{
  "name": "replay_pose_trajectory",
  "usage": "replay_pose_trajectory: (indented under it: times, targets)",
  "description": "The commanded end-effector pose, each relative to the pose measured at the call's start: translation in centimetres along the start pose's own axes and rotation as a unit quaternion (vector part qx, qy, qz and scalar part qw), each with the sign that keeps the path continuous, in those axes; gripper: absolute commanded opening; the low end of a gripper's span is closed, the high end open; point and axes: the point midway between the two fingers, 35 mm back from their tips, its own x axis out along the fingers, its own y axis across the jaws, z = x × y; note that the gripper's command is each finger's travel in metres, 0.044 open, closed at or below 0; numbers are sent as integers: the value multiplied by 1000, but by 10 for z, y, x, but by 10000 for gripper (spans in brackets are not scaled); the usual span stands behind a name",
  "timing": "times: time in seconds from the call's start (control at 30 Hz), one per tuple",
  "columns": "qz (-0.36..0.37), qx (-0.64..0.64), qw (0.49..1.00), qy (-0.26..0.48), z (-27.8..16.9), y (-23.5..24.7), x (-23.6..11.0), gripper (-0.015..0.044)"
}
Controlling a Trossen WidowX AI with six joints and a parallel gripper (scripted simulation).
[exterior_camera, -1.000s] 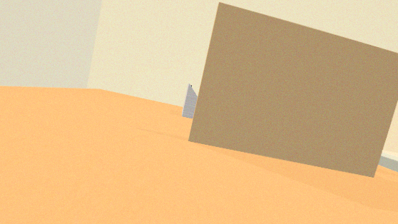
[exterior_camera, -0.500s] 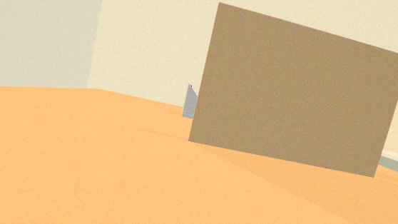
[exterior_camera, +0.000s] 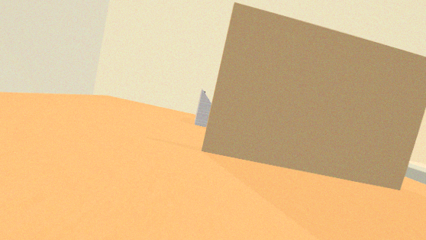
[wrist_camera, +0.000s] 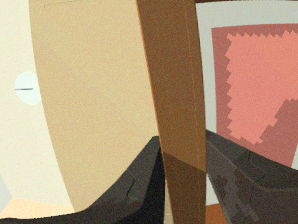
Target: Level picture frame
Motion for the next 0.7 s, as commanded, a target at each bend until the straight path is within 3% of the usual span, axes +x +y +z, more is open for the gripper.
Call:
replay_pose_trajectory:
  times: [0.0, 0.67]
  targets:
    - [4, 1, 1000, -2, 2, 2, 0, 0]
    - [4, 1, 1000, -2, 7, 2, 0, 0]
